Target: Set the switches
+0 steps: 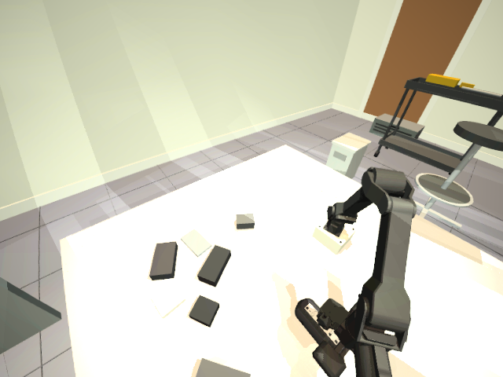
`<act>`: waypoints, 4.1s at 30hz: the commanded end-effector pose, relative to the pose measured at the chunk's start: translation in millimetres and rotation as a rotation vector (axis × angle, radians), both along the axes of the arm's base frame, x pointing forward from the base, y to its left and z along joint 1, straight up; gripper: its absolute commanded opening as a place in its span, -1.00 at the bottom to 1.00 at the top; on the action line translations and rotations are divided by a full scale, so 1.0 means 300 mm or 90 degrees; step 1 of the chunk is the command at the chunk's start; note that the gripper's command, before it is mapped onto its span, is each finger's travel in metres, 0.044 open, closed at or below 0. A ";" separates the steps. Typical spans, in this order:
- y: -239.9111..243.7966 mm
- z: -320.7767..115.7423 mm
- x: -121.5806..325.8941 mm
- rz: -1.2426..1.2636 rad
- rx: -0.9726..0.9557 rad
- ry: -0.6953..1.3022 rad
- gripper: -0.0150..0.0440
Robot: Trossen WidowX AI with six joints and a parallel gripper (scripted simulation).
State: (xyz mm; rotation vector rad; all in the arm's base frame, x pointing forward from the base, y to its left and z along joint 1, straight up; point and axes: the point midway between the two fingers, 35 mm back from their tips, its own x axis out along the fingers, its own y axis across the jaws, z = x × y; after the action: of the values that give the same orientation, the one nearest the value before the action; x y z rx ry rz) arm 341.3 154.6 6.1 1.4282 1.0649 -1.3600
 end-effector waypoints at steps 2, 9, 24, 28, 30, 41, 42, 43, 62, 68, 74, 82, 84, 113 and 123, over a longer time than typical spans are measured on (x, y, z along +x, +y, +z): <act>-0.008 0.008 -0.002 -0.003 -0.004 0.002 0.65; -0.011 0.016 -0.003 -0.003 -0.004 0.002 0.65; -0.021 0.050 -0.007 -0.003 -0.004 0.002 0.65; -0.025 0.060 -0.008 -0.003 -0.004 0.002 0.65; -0.027 0.065 -0.009 -0.003 -0.004 0.002 0.65; -0.039 0.092 -0.013 -0.003 -0.004 0.002 0.65; -0.040 0.095 -0.013 -0.003 -0.004 0.002 0.65; -0.042 0.097 -0.013 -0.003 -0.004 0.002 0.65; -0.068 0.142 -0.022 -0.003 -0.005 0.002 0.65; -0.077 0.155 -0.024 -0.003 -0.005 0.002 0.65; -0.086 0.168 -0.027 -0.003 -0.005 0.002 0.65; -0.098 0.183 -0.031 -0.003 -0.005 0.002 0.65; -0.101 0.186 -0.032 -0.003 -0.005 0.002 0.65; -0.149 0.239 -0.050 -0.003 -0.006 0.002 0.65; -0.169 0.256 -0.055 -0.003 -0.006 0.002 0.65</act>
State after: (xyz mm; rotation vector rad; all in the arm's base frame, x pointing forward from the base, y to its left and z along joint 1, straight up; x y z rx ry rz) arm 325.4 108.0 79.9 1.4234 1.0610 -1.3692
